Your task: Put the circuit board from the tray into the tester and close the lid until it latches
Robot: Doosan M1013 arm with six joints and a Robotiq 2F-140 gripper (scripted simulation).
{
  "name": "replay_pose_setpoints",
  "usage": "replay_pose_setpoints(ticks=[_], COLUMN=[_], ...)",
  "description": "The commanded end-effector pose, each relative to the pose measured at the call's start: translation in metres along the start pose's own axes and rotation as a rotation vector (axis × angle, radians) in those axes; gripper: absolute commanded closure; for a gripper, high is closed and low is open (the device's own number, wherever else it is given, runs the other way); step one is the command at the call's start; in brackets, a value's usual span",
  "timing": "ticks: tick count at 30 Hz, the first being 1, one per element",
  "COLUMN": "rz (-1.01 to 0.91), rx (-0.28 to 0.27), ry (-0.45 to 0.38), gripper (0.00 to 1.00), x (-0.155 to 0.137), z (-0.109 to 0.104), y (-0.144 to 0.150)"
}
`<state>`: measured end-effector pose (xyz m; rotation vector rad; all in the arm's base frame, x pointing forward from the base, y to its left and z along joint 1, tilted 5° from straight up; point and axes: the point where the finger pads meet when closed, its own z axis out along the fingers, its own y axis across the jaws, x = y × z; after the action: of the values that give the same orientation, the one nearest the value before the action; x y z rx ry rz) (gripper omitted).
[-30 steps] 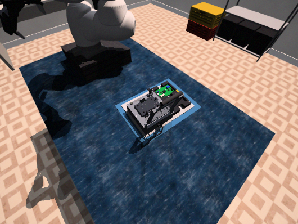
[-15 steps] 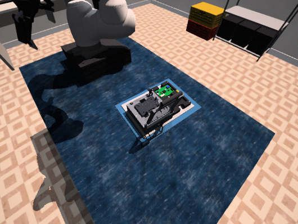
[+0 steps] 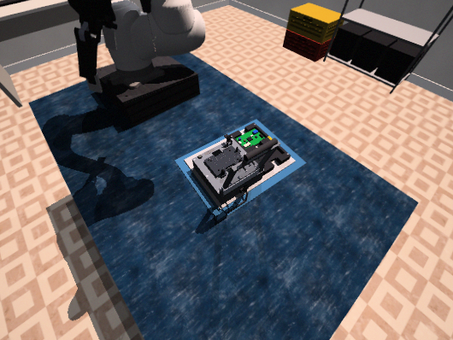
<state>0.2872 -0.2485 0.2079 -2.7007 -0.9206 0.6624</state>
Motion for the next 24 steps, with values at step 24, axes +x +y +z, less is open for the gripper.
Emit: replay_pose_setpoints(ticks=[24], rz=[-0.370], rx=[-0.250], ry=[0.156], gripper=[0.00], x=[0.241], z=[-0.079], y=[0.001])
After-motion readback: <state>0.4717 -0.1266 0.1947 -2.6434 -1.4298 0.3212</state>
